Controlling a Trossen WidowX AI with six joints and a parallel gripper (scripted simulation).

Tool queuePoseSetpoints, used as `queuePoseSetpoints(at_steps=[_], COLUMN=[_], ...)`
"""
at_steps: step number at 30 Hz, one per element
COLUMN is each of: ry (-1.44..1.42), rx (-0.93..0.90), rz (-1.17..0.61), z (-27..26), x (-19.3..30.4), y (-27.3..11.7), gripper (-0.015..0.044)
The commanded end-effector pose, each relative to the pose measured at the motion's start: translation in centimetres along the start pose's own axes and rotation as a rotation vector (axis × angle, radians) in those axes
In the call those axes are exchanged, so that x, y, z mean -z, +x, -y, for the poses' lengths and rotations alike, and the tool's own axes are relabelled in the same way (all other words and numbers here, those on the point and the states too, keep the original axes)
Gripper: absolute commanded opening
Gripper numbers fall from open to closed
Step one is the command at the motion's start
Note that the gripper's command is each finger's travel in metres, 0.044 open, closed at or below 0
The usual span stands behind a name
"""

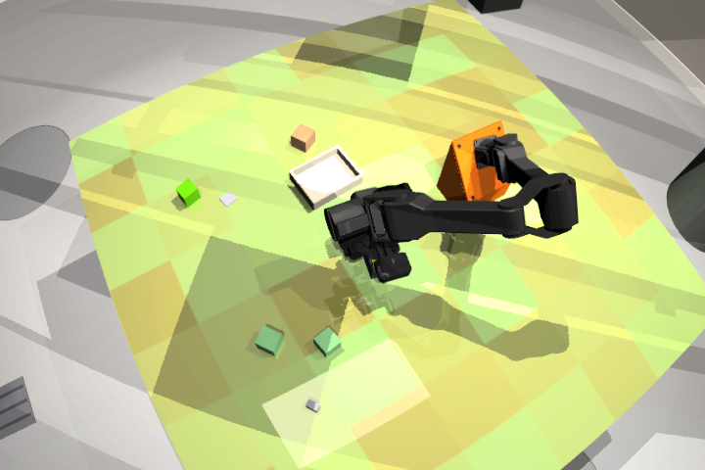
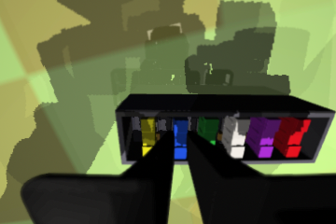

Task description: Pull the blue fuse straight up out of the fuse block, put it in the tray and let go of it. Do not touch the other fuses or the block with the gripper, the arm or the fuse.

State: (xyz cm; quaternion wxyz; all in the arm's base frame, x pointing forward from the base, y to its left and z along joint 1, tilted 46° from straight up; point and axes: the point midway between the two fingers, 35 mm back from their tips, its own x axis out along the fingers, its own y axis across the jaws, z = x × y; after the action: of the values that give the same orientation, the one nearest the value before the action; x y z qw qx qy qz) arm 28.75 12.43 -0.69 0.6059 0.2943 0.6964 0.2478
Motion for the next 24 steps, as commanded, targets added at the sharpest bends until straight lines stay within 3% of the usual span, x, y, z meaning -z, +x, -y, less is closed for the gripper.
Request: queuePoseSetpoints(at_steps=[1, 24], ry=[-0.003, -0.002], rx=[0.0, 0.0], rz=[0.002, 0.002], z=[0.0, 0.0], x=[0.0, -0.1], y=[-0.3, -1.4], gripper=[0.0, 0.0])
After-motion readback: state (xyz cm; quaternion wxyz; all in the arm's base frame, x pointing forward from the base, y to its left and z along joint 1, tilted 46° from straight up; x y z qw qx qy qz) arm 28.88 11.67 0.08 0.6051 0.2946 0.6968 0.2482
